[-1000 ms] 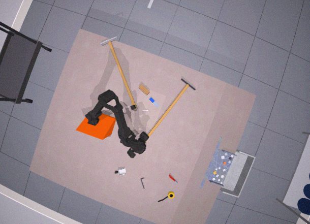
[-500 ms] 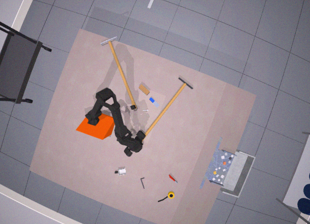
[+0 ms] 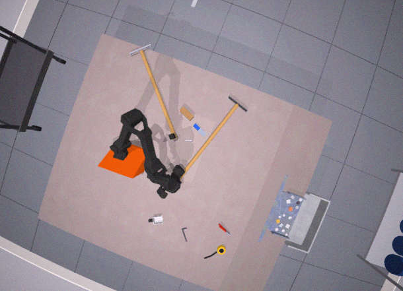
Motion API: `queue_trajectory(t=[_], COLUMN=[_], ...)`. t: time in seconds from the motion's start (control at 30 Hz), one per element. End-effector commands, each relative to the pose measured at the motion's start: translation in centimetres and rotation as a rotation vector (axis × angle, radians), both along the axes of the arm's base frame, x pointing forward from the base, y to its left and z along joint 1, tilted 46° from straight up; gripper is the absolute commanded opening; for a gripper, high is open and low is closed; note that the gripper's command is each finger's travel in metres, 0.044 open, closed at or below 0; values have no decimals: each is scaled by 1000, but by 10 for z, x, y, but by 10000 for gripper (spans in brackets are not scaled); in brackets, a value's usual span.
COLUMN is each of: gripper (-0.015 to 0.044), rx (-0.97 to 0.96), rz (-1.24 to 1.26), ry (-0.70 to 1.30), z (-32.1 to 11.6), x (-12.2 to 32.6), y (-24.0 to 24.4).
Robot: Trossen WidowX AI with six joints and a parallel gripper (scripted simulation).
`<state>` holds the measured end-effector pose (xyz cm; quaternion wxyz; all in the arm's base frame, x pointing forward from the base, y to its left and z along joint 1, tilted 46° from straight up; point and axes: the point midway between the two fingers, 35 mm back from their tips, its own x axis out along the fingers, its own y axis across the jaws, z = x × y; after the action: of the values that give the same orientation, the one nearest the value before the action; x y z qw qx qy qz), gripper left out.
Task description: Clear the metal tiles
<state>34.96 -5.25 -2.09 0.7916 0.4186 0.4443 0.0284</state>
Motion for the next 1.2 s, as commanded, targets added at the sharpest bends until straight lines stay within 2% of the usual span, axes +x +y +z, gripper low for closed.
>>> queue_trajectory(t=[0.0,0.03,0.6,1.13,1.17], gripper=[0,0,440,440,414], rx=[-11,-11,-3,-7,-8], rz=[-1,-3,-4,-19,-16], ry=[-17,-15,2,9,9], z=[4,4,9,52,52], x=[1,1,1,-3,-2], y=[-1,-1,-11,-55,-54])
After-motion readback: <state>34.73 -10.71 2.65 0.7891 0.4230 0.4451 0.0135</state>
